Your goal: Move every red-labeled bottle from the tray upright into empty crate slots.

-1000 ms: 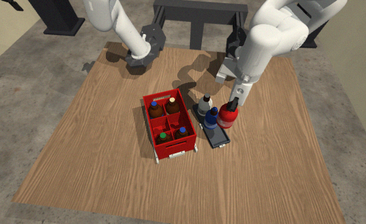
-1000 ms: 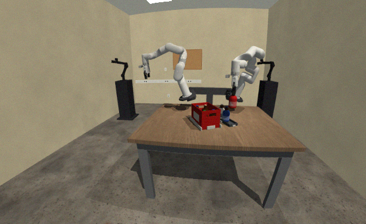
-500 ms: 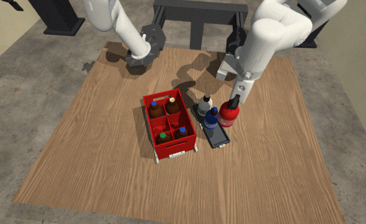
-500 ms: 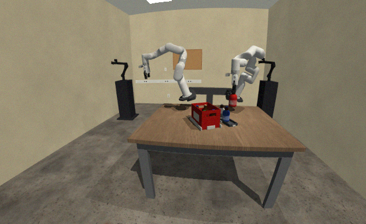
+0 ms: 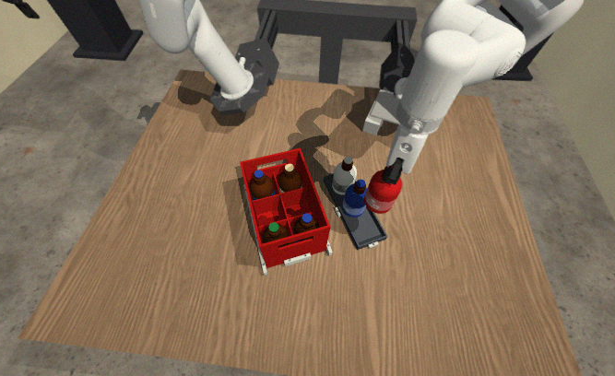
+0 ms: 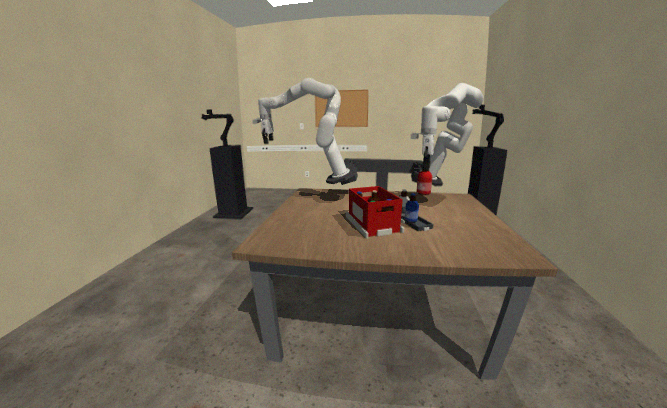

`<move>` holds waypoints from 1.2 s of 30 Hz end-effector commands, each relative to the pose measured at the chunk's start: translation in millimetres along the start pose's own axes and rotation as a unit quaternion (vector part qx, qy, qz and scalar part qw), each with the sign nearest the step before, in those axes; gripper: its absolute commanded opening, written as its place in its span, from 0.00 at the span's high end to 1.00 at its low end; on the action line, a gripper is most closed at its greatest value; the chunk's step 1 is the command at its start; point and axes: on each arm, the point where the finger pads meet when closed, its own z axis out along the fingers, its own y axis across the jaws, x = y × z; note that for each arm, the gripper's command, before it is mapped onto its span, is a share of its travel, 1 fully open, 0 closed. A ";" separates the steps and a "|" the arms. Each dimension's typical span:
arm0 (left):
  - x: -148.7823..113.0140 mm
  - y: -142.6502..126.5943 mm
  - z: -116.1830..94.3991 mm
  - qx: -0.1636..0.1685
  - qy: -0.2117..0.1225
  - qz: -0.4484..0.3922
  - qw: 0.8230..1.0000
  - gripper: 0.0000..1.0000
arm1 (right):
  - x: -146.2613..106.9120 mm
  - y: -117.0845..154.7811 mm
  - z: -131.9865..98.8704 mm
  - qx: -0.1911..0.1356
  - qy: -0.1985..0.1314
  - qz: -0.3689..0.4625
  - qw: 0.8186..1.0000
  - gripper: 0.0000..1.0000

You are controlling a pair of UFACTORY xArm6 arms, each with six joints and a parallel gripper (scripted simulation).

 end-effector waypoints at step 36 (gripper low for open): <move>9.5 -4.7 -1.8 0.002 0.001 0.000 1.000 1.00 | 1.1 0.1 -1.8 0.000 0.002 0.000 1.000 0.00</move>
